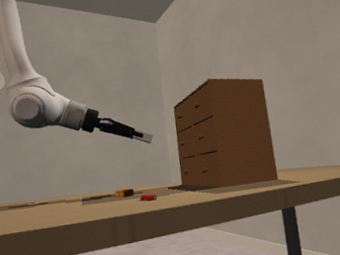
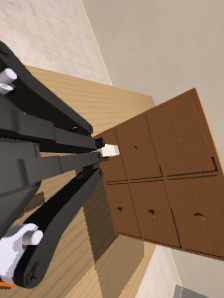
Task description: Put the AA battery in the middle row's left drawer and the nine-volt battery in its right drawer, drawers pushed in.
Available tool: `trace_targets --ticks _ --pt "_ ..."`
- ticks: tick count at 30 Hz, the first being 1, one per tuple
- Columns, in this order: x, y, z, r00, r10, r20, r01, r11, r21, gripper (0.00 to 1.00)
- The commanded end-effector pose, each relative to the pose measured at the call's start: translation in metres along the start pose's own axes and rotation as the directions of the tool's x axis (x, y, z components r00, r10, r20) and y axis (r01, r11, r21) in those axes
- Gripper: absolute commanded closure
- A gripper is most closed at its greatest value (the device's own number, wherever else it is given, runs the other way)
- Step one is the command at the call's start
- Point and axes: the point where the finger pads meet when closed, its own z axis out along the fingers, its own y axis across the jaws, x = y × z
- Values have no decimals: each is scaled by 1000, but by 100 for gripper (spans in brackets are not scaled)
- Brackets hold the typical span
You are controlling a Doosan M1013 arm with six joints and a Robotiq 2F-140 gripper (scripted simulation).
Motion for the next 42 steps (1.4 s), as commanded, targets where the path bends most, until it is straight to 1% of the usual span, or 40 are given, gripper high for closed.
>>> trace_targets --ticks 1,5,9,17,19,31,34,36,42 --pt "0 0 -1 1000 0 7 0 1000 0 100" --pt "1 0 -2 1000 0 22 0 1000 -1 100" --pt "3 0 -6 999 0 54 0 1000 0 100" --pt "8 0 -17 987 0 164 1 1000 -1 100" --pt "8 0 -17 987 0 164 1 1000 -1 100" --pt "16 0 -36 945 0 326 0 1000 0 100" --pt "17 1 -39 933 0 359 1 1000 -2 100" --pt "17 1 -39 933 0 359 1 1000 -2 100" --pt "21 0 -46 907 0 420 0 1000 0 100"
